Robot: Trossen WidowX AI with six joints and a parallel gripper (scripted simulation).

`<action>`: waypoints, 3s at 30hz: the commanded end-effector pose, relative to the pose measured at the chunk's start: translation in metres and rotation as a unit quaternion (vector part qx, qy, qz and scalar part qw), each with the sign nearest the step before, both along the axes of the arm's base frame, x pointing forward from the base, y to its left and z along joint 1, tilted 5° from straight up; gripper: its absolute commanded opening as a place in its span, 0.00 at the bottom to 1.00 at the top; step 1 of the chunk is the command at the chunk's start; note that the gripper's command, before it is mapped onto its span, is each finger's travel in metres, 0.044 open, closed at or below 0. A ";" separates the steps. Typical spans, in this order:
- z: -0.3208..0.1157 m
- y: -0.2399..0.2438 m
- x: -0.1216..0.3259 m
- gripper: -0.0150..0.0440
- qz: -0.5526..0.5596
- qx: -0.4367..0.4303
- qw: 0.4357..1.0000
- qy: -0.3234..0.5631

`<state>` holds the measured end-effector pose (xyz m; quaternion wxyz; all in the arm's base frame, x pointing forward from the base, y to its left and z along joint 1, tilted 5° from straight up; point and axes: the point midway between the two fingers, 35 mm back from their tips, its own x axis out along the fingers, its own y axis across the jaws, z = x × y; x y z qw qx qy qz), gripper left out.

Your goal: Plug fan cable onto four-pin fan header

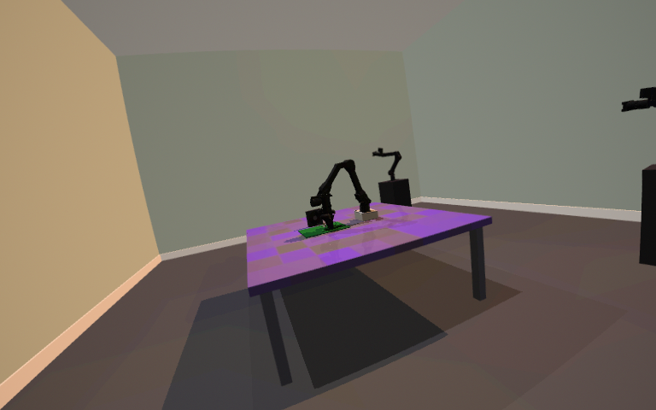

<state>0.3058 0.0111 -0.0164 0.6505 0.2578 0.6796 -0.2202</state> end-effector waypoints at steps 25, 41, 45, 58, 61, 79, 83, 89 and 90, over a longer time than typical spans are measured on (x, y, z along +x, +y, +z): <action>0.000 0.000 0.000 0.43 0.000 0.000 1.000 0.000; 0.050 -0.004 0.002 0.25 -0.002 0.002 1.000 0.003; 0.049 -0.006 0.002 0.25 0.024 0.003 1.000 0.001; 0.048 -0.024 0.004 0.25 0.246 0.007 0.969 -0.013; 0.047 -0.028 0.004 0.25 0.296 0.008 0.955 -0.017; 0.045 -0.053 0.005 0.25 0.574 0.013 0.818 -0.034; 0.045 -0.059 0.005 0.25 0.629 0.015 0.776 -0.038; 0.044 -0.067 0.004 0.25 0.706 0.016 0.706 -0.043; 0.044 -0.069 0.004 0.25 0.718 0.017 0.694 -0.043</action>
